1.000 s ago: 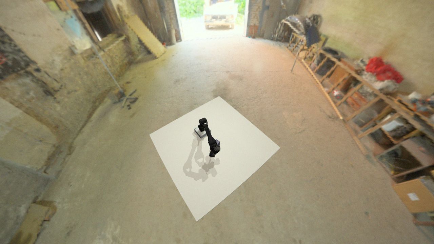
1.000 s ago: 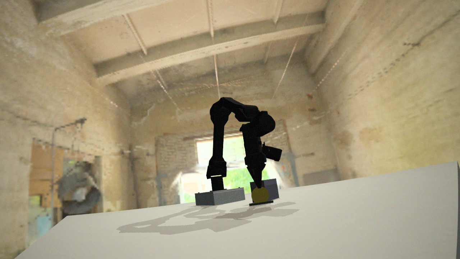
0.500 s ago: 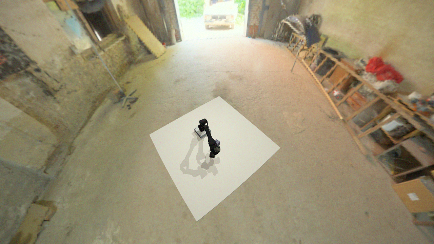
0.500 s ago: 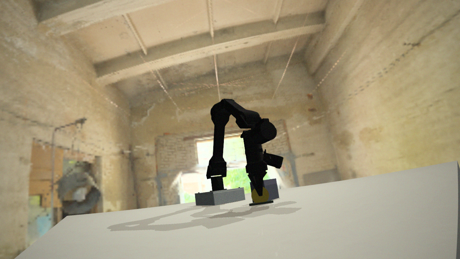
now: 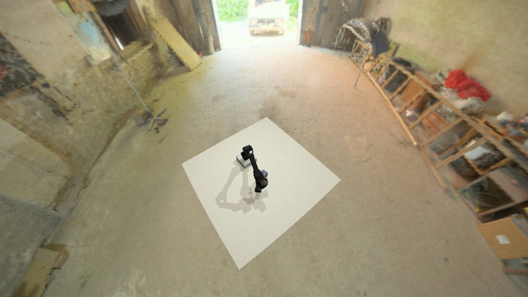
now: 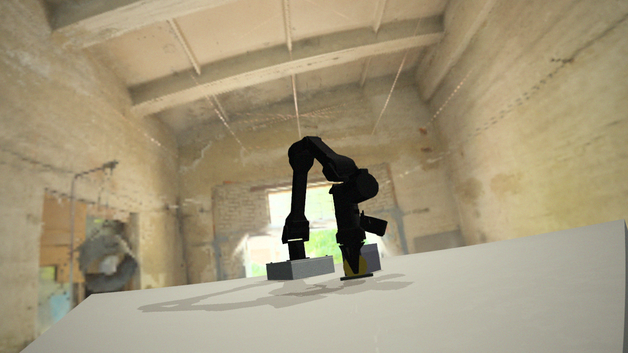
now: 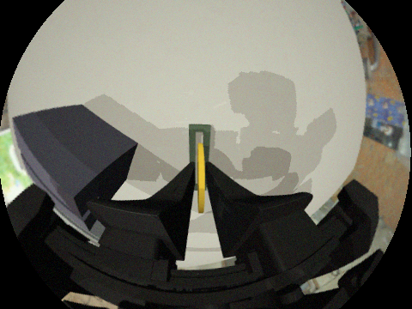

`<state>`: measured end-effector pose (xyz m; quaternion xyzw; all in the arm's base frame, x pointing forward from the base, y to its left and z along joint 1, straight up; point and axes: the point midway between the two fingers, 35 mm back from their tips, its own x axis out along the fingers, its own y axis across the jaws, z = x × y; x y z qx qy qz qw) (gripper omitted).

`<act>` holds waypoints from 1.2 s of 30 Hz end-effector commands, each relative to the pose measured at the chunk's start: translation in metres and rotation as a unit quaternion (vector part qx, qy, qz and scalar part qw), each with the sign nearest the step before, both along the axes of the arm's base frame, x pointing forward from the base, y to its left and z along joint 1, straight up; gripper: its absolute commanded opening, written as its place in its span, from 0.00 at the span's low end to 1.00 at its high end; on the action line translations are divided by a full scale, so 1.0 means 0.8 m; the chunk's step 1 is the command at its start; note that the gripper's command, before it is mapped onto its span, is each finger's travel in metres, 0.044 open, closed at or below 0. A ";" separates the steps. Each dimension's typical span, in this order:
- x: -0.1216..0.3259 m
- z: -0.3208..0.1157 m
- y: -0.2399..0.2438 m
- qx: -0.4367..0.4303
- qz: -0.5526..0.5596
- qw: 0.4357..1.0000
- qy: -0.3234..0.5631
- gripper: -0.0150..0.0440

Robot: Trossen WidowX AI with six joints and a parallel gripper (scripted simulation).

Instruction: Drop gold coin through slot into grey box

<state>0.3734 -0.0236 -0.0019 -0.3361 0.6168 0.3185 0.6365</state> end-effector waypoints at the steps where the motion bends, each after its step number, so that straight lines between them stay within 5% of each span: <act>1: -0.001 -0.002 0.001 0.002 -0.002 1.000 0.001 0.25; 36: 0.001 0.081 0.000 0.002 -0.002 1.000 0.001 0.25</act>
